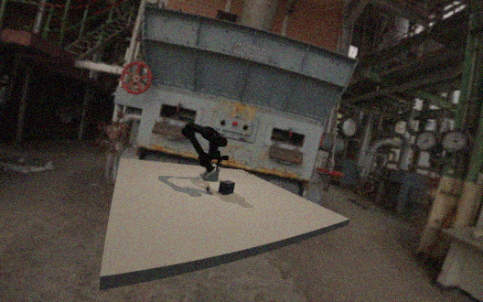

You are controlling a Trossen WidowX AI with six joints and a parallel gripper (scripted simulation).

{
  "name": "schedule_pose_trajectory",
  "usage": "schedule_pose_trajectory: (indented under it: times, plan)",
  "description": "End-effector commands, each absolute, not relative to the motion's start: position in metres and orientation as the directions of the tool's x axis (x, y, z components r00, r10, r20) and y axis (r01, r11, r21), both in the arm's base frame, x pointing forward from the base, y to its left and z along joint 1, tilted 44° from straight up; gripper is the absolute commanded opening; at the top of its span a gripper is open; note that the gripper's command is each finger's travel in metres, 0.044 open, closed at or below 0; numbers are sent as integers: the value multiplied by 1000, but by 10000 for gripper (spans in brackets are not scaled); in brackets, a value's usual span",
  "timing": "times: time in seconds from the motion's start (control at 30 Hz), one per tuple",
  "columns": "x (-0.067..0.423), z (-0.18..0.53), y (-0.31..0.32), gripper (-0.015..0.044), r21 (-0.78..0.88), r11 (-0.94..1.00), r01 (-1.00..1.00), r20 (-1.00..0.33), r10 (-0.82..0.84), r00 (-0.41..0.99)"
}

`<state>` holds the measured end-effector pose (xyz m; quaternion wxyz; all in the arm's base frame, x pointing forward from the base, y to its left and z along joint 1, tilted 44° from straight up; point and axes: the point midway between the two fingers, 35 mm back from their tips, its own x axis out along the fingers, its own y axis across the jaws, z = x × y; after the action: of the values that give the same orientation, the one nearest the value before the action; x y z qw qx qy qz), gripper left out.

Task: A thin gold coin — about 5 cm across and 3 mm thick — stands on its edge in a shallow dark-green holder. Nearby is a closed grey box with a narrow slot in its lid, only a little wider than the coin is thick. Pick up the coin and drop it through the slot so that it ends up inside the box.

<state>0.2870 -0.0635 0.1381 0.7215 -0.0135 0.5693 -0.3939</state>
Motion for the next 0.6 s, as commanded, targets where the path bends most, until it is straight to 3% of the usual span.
schedule_pose_trajectory:
  times: [0.0, 0.57]
  plan:
    - [262, 120, -63, 161, -634, 617, 466, -732, -673, -105]
    - [254, 89, -97, 161, -645, 611, 459, -724, -680, -112]
